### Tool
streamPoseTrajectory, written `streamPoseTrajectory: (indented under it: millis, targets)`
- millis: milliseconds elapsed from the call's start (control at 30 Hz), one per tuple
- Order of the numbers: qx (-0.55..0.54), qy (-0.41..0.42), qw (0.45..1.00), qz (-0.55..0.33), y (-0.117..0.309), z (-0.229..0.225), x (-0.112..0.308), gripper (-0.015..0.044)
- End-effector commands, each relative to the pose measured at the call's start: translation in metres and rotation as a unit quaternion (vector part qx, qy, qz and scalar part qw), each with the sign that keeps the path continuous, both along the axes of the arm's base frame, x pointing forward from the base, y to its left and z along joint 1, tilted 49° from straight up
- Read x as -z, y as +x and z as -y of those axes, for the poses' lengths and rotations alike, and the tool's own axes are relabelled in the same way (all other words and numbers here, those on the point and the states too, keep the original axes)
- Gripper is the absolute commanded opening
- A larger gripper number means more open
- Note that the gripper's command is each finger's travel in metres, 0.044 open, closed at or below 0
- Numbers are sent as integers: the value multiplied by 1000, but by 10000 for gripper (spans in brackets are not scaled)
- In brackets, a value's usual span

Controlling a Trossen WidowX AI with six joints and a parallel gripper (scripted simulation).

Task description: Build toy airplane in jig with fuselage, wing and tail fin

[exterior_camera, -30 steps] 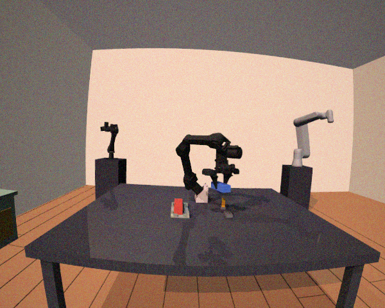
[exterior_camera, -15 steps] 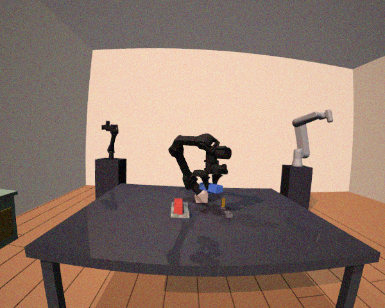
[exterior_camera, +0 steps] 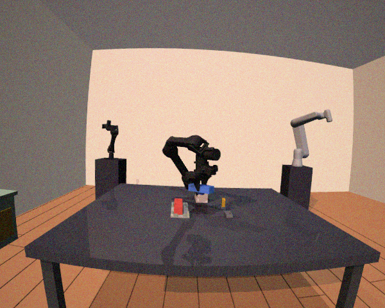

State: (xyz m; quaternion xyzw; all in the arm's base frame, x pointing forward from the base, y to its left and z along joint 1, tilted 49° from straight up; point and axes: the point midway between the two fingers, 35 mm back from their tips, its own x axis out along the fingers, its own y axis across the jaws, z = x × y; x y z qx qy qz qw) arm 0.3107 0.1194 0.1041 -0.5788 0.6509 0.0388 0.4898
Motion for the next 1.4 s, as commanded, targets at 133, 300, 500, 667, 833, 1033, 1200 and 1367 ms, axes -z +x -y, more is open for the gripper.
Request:
streamPoseTrajectory:
  millis: [133, 300, 500, 667, 833, 1033, 1200, 1367]
  targets:
    - [-54, -16, 997, -54, -5, 23, -15, 0]
    - [-84, -24, 993, -85, -9, 36, -24, 0]
    - [-119, -33, 985, -124, -14, 52, -33, 0]
    - [-148, -42, 976, -155, -19, 65, -40, 0]
    - [-176, -50, 965, -187, -25, 78, -46, 0]
    - [-209, -60, 950, -224, -33, 93, -53, 0]
    - [-235, -69, 936, -254, -40, 105, -58, 0]
    - [-238, -70, 934, -258, -41, 107, -59, 79]
